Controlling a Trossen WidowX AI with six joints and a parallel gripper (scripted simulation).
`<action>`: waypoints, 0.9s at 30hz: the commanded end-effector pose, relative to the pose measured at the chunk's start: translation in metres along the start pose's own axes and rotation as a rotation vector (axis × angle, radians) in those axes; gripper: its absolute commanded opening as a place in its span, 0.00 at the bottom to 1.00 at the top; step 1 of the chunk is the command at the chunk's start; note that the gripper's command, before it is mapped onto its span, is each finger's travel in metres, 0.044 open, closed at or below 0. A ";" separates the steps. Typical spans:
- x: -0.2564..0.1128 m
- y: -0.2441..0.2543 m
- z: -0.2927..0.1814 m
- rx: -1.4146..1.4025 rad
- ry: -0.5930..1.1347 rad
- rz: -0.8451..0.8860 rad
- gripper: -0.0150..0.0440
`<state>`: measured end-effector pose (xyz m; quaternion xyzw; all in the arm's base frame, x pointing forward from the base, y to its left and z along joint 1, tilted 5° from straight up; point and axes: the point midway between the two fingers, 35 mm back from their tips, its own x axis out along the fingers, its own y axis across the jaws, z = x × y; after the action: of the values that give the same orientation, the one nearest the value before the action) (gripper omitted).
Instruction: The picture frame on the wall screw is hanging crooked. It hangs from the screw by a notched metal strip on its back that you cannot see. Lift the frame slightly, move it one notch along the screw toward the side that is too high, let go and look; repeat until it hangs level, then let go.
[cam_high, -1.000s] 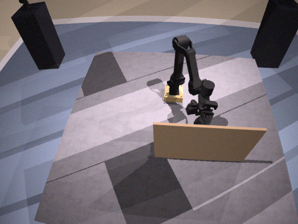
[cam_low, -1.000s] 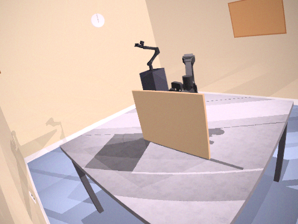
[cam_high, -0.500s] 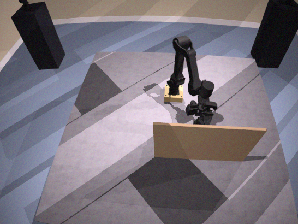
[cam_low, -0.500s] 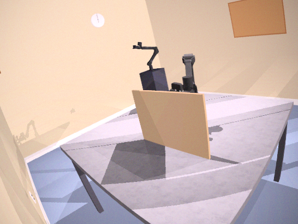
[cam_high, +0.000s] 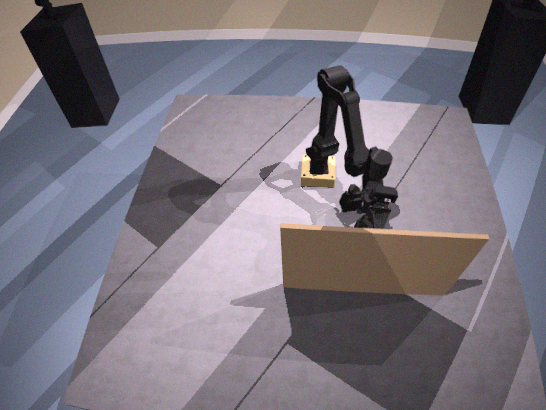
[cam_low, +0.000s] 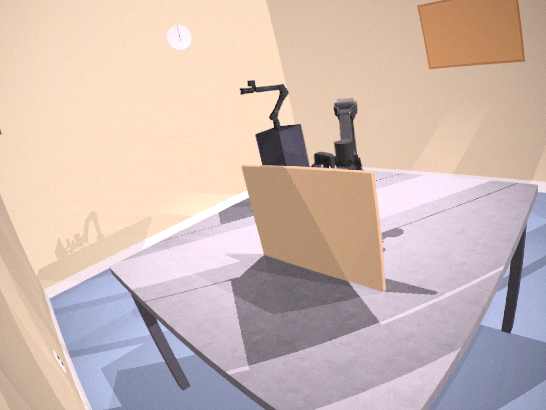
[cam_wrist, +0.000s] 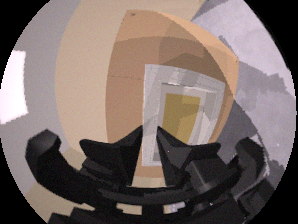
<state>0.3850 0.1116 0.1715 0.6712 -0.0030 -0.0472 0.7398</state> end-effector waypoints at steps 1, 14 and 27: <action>0.000 0.000 0.000 0.000 0.000 0.000 0.25; 0.000 -0.001 0.000 0.005 0.000 -0.001 0.25; 0.000 -0.002 0.000 0.104 0.001 -0.001 0.25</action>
<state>0.3847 0.1113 0.1703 0.7009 -0.0041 -0.0481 0.7117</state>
